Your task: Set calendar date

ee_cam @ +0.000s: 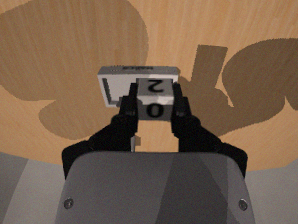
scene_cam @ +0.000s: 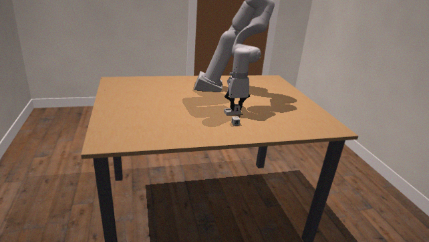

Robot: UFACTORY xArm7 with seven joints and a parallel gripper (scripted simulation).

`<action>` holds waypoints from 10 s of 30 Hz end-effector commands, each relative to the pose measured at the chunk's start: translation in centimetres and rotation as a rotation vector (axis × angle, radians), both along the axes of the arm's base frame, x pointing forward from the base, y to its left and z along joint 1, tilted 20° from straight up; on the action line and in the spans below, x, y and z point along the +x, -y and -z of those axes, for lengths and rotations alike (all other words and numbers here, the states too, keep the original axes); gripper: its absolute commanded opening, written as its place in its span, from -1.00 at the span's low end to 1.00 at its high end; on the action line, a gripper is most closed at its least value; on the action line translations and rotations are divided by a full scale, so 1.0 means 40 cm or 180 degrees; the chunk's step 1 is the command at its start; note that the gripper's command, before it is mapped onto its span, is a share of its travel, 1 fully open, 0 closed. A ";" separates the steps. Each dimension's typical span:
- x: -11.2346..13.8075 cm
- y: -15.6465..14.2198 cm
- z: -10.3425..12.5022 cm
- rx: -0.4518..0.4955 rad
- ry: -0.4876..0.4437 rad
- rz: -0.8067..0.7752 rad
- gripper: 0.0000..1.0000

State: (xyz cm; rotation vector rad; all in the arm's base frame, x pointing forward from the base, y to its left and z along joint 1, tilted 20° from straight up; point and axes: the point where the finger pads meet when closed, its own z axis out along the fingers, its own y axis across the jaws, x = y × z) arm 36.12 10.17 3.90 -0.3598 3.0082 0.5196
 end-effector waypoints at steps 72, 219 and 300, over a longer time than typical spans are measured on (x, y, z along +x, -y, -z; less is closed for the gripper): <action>0.003 0.001 -0.002 0.0002 0.0008 0.0005 -0.10; 0.307 0.102 -0.161 0.0146 -0.1739 0.4851 -0.01; 0.312 0.058 -0.039 0.0146 -0.1739 0.4851 -0.01</action>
